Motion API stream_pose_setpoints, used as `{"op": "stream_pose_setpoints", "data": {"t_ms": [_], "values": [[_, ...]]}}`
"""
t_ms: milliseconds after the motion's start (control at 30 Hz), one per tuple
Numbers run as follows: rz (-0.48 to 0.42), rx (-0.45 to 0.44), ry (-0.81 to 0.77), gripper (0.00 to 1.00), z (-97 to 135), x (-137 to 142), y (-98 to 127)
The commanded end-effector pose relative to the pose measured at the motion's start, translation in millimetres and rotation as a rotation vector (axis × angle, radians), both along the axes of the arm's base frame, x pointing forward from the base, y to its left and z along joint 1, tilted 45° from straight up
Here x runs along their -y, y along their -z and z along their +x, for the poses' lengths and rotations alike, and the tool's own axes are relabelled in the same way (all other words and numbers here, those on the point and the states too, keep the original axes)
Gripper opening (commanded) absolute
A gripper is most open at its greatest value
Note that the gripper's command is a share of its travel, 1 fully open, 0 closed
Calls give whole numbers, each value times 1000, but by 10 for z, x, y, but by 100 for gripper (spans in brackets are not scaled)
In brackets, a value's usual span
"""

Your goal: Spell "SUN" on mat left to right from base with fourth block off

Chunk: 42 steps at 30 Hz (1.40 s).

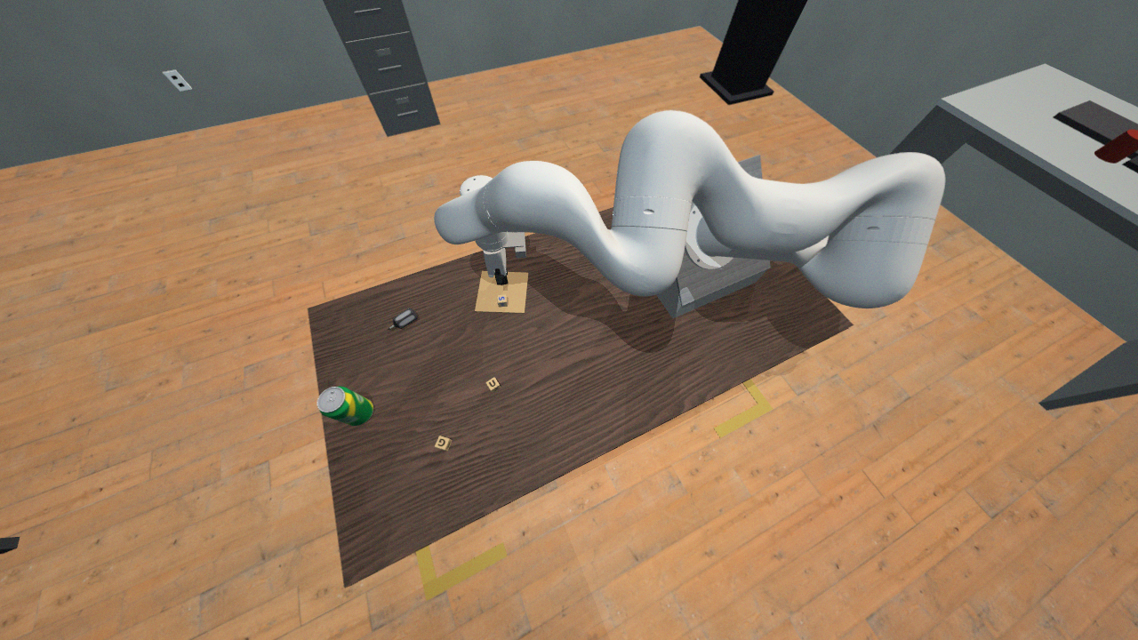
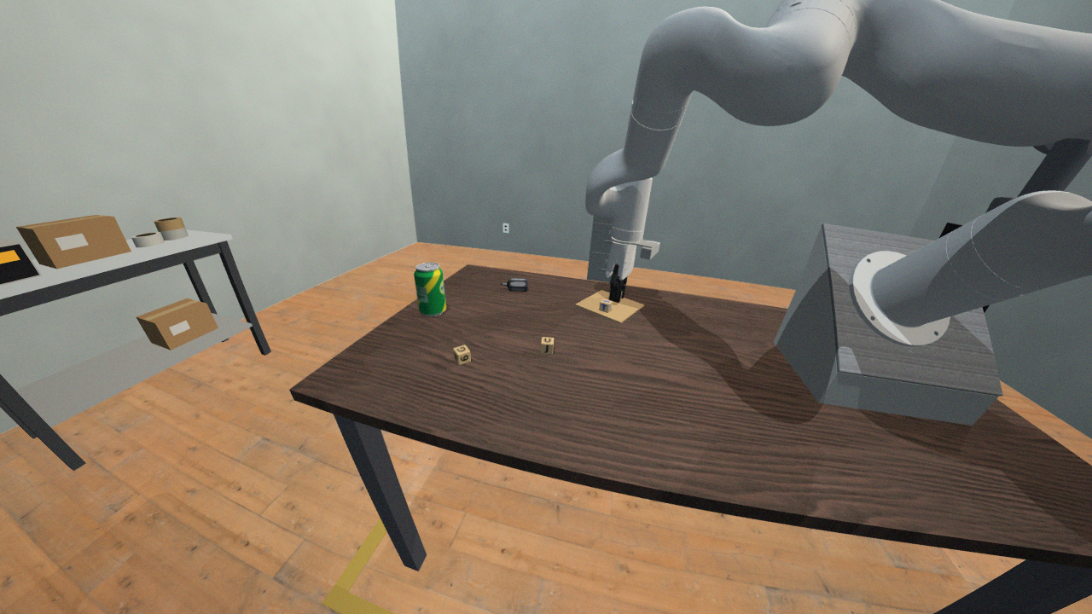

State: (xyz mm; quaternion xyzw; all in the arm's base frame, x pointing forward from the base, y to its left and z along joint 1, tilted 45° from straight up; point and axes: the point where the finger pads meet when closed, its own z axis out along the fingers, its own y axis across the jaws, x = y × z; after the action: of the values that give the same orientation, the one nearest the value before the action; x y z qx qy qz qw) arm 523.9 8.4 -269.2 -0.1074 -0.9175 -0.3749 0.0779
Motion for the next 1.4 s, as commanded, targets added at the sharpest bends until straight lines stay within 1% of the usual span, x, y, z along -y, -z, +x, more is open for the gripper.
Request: {"op": "stream_pose_setpoints", "data": {"t_ms": [0,867,900,967,1000,1133,1167,1233,1267,1333,1367], "values": [[-1,2,1,23,11,8,-5],[-1,2,1,23,11,8,-5],[-1,2,1,27,11,8,-5],[-1,2,1,27,11,8,-5],[-1,2,1,31,11,8,-5],[-1,2,1,31,11,8,-5],[-1,2,1,35,11,8,-5],[-1,2,1,35,11,8,-5],[-1,2,1,39,11,8,-5],[-1,2,1,39,11,8,-5],[-1,2,1,43,11,8,-5]]}}
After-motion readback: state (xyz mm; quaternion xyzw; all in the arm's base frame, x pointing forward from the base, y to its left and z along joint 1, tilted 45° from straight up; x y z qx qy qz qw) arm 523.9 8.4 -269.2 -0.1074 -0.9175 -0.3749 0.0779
